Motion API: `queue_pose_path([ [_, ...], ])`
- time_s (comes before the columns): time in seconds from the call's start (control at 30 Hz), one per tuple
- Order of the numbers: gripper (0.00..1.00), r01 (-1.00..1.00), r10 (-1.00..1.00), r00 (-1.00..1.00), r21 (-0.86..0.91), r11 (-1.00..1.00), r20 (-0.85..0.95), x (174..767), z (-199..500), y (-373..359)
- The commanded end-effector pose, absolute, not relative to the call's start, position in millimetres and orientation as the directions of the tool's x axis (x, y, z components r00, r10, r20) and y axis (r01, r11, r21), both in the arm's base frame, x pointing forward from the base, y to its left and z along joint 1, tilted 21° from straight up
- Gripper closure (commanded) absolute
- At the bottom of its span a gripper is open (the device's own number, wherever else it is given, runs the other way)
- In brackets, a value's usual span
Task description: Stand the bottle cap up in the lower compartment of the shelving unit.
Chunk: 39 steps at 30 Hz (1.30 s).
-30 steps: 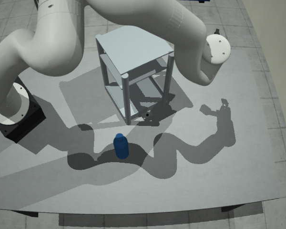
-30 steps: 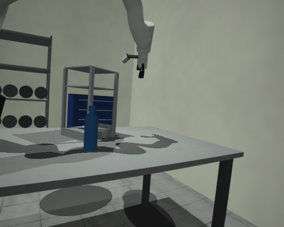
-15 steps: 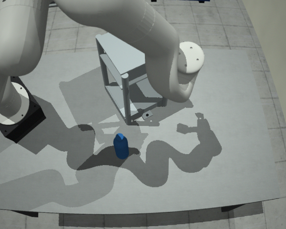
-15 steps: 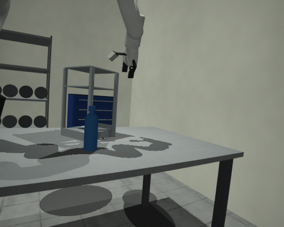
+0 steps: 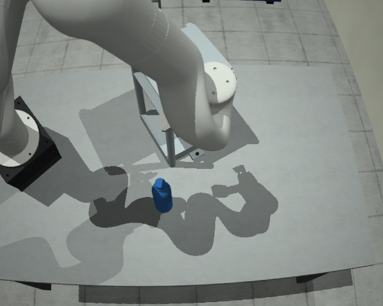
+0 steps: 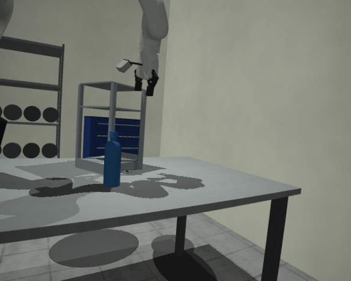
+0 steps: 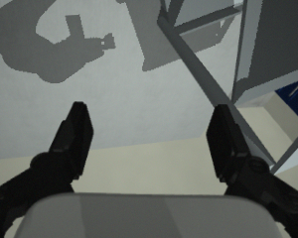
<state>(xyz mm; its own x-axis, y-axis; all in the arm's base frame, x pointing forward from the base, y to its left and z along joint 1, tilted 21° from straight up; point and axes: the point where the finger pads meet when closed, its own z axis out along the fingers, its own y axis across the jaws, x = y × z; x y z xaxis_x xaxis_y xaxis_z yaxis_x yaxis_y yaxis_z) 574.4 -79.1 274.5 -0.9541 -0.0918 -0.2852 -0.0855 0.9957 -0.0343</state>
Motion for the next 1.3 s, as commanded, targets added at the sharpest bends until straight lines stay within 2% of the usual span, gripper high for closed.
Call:
queue_pose_path([
  [0.0, 0.00, -0.120, -0.145, -0.956, -0.114, 0.986, -0.254, 545, 269, -96],
  [0.87, 0.00, -0.266, -0.314, -0.942, -0.309, 0.913, -0.119, 448, 243, -151],
  [1.27, 0.00, -0.297, -0.345, -0.934, -0.342, 0.892, -0.090, 429, 238, -161],
])
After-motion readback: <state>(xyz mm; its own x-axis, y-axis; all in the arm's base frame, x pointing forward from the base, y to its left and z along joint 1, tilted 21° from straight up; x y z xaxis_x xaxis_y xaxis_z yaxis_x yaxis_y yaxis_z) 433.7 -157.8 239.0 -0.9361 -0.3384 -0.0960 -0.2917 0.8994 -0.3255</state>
